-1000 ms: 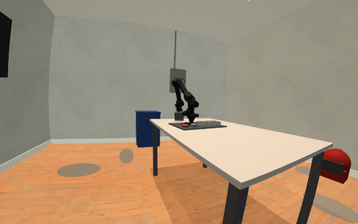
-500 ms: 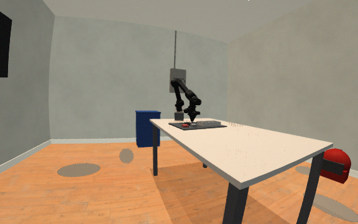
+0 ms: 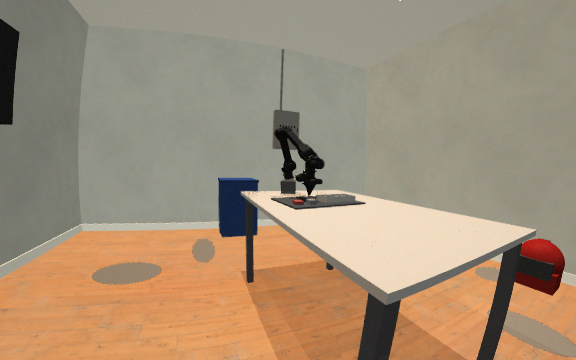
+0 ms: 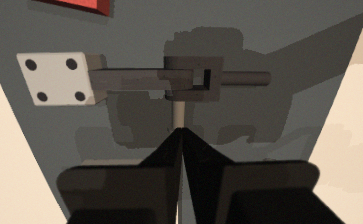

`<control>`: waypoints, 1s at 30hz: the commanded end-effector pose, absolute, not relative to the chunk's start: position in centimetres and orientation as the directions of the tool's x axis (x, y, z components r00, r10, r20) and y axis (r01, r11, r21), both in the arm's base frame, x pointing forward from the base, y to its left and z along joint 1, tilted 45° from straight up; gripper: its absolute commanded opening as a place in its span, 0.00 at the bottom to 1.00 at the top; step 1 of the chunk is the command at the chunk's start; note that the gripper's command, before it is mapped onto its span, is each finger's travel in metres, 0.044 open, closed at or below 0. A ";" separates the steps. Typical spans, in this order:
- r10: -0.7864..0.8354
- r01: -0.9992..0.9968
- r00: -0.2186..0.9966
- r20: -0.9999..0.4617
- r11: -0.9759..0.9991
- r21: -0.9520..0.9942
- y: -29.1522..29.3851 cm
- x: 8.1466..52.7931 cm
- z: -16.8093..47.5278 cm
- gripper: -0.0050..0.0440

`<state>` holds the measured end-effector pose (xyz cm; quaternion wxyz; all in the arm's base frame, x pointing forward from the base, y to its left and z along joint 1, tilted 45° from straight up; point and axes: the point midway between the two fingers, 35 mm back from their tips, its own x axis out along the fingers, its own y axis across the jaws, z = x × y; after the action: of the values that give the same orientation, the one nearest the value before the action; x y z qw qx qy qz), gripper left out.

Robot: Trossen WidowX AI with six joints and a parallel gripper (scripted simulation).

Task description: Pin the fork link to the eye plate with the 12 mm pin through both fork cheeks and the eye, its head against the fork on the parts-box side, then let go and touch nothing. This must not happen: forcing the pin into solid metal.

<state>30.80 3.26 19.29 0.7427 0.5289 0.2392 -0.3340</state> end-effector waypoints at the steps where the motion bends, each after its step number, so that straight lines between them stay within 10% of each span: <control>1: -0.244 0.748 0.664 -0.707 0.217 0.627 4.2 30.8 19.0 0.10; 30: -0.244 0.748 0.664 -0.707 0.217 0.628 5.3 31.9 17.5 0.10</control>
<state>31.79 5.42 18.15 0.7431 0.5336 0.2328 -0.3300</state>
